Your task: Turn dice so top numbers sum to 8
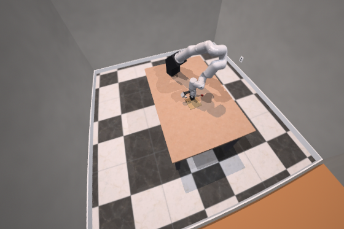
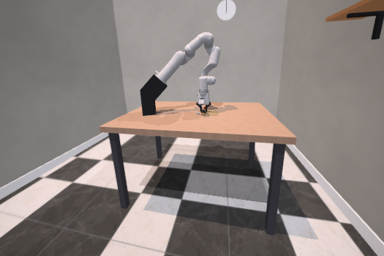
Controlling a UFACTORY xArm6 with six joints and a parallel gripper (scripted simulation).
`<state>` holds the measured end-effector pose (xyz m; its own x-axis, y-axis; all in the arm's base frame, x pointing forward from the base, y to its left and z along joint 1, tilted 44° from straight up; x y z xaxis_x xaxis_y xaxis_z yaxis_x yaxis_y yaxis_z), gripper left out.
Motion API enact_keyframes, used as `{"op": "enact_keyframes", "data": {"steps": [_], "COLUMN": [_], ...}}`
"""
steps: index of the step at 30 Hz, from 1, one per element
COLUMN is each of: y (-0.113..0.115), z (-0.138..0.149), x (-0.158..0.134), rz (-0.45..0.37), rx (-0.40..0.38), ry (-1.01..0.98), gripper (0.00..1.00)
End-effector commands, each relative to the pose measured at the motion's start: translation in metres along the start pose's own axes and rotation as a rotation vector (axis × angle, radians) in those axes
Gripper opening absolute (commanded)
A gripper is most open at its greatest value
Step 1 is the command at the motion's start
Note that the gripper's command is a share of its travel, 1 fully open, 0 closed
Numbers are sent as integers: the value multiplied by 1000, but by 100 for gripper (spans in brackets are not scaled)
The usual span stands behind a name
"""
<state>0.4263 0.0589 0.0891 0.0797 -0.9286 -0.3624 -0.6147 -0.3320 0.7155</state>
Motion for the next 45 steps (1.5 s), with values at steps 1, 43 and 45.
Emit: {"op": "enact_keyframes", "data": {"steps": [1, 43, 45], "y": [1, 90, 90], "z": [0, 0, 0], "x": [0, 0, 0], "rz": [0, 0, 0], "rx": [1, 1, 1], "ry": [0, 0, 0], "gripper": [36, 100, 100]}}
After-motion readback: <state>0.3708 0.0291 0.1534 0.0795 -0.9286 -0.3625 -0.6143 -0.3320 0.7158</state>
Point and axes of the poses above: the point where the finger pads meet when closed, its own y axis back along the fingers, its own z axis across the jaws, x = y × z, the point moved 5 cm from there along y, back along the fingers, and after that the axes turned 8 degrees about -y, right-handed, at the moved point
